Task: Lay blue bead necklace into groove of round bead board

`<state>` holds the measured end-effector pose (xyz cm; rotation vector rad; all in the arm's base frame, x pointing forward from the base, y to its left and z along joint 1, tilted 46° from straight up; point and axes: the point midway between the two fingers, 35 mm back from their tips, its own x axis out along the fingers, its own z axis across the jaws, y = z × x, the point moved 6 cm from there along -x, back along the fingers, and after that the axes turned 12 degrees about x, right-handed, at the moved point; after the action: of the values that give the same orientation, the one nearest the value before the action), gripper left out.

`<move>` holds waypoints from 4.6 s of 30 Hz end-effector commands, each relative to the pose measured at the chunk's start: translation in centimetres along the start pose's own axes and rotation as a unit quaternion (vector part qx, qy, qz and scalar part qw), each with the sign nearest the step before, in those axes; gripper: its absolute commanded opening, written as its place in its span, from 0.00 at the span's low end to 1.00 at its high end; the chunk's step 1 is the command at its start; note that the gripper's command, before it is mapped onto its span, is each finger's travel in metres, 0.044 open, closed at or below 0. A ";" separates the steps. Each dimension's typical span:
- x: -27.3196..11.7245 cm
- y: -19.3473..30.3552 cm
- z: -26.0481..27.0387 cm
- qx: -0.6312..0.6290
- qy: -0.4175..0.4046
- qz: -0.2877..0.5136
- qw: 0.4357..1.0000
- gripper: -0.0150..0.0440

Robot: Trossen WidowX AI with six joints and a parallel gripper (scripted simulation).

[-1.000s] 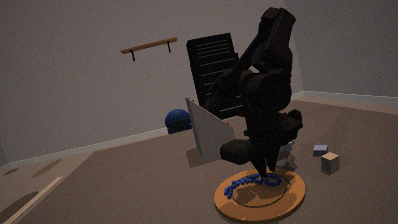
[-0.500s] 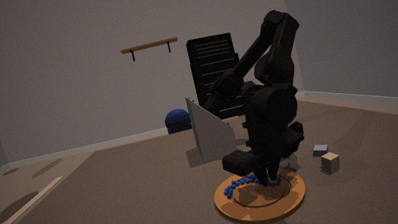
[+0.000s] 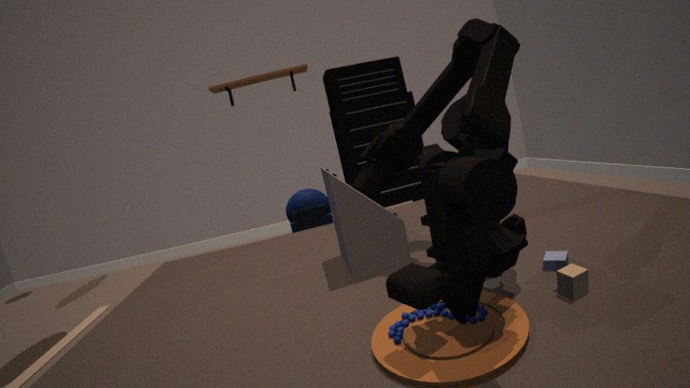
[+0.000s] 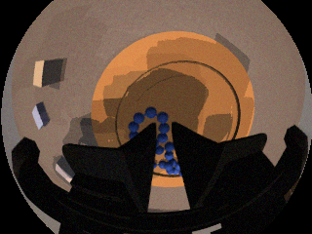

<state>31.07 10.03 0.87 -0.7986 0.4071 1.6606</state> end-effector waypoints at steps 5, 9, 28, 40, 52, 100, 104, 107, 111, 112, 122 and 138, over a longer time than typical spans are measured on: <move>-0.1 0.0 0.0 0.000 0.000 0.000 1.000 0.25; -0.1 0.0 0.0 0.000 0.000 0.000 1.000 0.25; -0.2 0.0 0.0 0.001 0.000 0.000 1.000 0.25; -0.6 0.4 1.7 0.003 -0.001 0.000 1.000 0.25; -0.5 1.1 4.0 0.003 -0.002 0.000 1.000 0.25; -0.9 1.3 3.8 -0.015 -0.002 0.000 1.000 0.91; -2.4 2.7 2.2 -0.128 0.000 0.000 0.992 0.73; -3.5 3.9 1.3 -0.209 -0.001 0.000 0.978 0.60; -3.8 4.2 1.1 -0.227 -0.001 0.000 0.974 0.46; -3.8 4.2 1.1 -0.227 -0.001 0.000 0.974 0.46; -2.9 4.0 1.1 -0.229 0.000 -0.002 0.973 0.46; -0.6 4.1 1.1 -0.228 -0.001 0.000 0.974 0.46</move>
<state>27.01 8.95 1.74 -1.1375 0.0151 1.7785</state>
